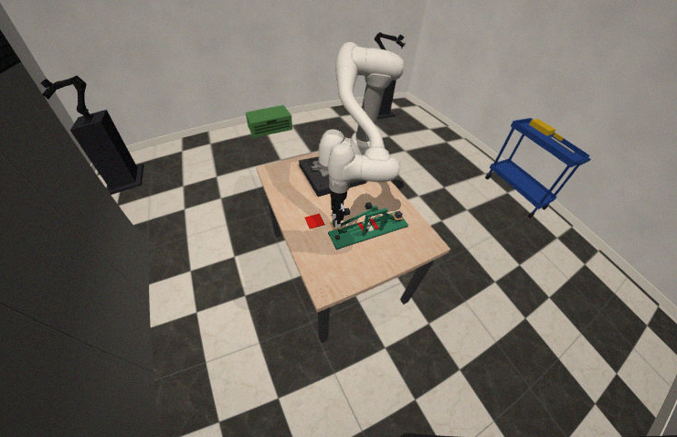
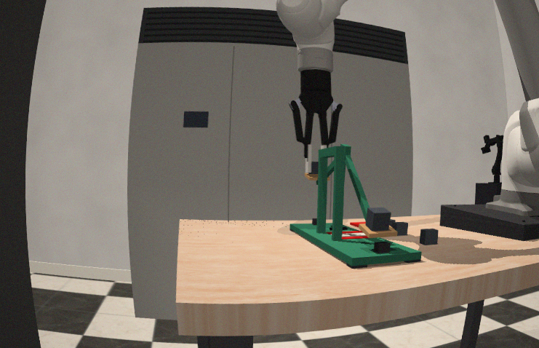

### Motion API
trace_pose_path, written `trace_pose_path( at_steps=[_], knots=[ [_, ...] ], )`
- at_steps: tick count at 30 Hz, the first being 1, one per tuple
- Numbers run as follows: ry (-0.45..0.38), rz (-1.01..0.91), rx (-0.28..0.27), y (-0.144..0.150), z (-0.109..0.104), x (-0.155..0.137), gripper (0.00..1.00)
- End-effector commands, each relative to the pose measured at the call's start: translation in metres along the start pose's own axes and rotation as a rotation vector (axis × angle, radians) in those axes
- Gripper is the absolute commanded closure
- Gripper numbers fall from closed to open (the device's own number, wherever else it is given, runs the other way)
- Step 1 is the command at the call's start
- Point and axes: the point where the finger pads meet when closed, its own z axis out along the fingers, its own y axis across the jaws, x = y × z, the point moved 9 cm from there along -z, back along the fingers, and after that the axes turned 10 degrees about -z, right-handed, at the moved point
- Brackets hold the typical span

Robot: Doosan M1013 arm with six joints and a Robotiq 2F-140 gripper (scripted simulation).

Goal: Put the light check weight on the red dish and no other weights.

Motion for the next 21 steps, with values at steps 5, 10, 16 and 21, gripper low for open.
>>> trace_pose_path(
  at_steps=[5,10,16,21],
  knots=[
    [-0.005,0.002,0.002,-0.002,0.007,-0.006,0.76],
    [-0.005,0.002,0.002,-0.002,0.01,-0.006,0.76],
    [-0.005,0.002,0.002,-0.002,0.016,-0.008,0.76],
    [-0.005,0.002,0.002,-0.002,0.017,-0.008,0.76]
  ],
)
